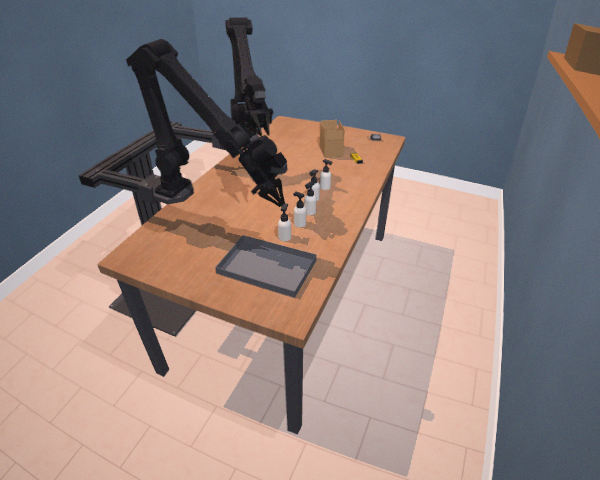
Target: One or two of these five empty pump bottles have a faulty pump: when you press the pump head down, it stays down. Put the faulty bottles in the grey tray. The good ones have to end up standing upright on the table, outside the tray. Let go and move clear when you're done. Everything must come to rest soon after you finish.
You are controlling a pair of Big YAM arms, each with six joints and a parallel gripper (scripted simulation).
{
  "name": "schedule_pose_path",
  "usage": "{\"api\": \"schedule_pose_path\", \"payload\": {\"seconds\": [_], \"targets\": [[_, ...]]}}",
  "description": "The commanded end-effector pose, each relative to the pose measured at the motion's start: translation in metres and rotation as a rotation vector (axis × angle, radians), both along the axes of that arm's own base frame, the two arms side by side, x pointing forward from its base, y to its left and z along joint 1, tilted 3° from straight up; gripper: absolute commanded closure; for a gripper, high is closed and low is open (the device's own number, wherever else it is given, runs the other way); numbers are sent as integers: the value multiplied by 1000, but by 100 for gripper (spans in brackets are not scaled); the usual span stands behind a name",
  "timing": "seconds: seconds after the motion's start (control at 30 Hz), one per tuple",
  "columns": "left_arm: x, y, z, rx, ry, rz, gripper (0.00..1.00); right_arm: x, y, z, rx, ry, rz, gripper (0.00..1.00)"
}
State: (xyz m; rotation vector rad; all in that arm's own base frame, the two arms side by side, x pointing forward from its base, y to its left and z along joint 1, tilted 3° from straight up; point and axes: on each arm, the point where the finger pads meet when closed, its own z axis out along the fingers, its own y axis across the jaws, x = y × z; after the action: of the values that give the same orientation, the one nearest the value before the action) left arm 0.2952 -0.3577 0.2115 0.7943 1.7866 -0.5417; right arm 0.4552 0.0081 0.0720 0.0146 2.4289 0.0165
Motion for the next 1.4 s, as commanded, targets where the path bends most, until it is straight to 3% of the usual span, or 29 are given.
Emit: {"api": "schedule_pose_path", "payload": {"seconds": [0.0, 0.03, 0.1, 0.2, 0.27, 0.47, 0.77, 1.03, 1.37], "targets": [[17, 11, 17, -23, 136, 105, 91, 11, 34, 1, 50, 131, -3, 100], [20, 18, 13, -2, 181, 139, 100, 9, 42, -1, 51, 173, 2, 100], [27, 29, -7, 59, 278, 202, 100, 4, 56, -2, 50, 243, 9, 100], [34, 47, -18, 116, 396, 287, 100, -5, 73, -2, 43, 335, 14, 100], [34, 47, -18, 116, 396, 287, 100, -5, 73, -2, 43, 335, 14, 100], [51, 89, -42, 248, 659, 475, 100, -26, 104, 3, 14, 510, 18, 100], [73, 140, -74, 416, 998, 702, 100, -47, 129, 15, -39, 653, 29, 100], [82, 155, -86, 468, 1099, 763, 100, -44, 126, 15, -42, 655, 35, 100], [83, 150, -79, 463, 1076, 739, 100, -51, 124, 14, -40, 650, 36, 100]]}}
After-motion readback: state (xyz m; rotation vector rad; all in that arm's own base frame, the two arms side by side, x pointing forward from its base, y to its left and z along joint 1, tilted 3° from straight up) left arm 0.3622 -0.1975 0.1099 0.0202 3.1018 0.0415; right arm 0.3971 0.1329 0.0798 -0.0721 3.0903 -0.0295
